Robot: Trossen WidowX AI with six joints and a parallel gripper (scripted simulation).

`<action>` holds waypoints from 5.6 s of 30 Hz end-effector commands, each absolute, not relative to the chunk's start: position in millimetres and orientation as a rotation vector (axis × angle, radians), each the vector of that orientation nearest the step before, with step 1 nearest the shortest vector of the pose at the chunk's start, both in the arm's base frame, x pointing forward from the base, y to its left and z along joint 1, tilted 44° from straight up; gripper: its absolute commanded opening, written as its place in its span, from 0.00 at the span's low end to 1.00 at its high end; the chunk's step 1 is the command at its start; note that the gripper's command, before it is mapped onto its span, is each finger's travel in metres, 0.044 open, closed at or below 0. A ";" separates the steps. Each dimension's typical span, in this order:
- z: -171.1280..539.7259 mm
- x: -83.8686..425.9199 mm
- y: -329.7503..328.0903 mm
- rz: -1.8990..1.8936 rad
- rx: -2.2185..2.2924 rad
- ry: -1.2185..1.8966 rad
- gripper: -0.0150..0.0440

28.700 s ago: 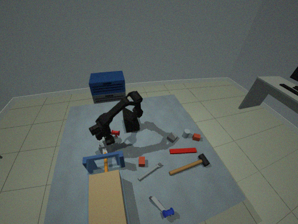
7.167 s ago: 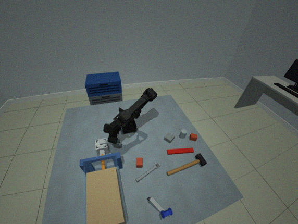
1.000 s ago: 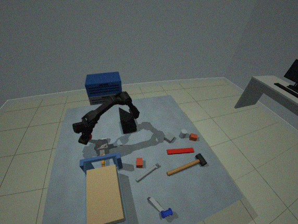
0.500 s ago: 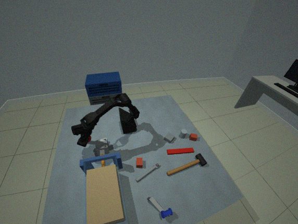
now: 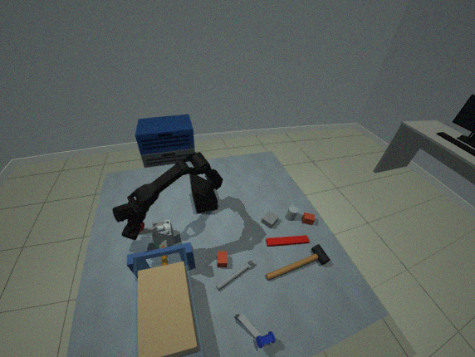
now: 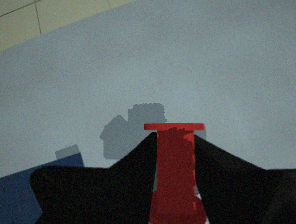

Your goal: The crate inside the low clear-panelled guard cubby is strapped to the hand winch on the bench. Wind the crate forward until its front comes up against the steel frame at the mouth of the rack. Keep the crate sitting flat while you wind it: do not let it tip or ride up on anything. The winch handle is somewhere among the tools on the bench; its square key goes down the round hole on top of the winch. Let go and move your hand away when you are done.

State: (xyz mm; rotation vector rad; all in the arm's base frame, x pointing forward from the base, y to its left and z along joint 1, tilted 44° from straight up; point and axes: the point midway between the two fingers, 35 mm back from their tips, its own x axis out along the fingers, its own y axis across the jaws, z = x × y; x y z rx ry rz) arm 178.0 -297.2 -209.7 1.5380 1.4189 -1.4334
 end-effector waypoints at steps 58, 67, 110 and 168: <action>-178.9 262.6 -257.8 -1.388 1.565 1.420 0.25; -171.8 268.8 -249.7 -1.387 1.566 1.421 0.25; -132.5 277.7 -205.2 -1.385 1.569 1.425 0.25; -88.5 235.0 -155.0 -1.387 1.569 1.431 0.25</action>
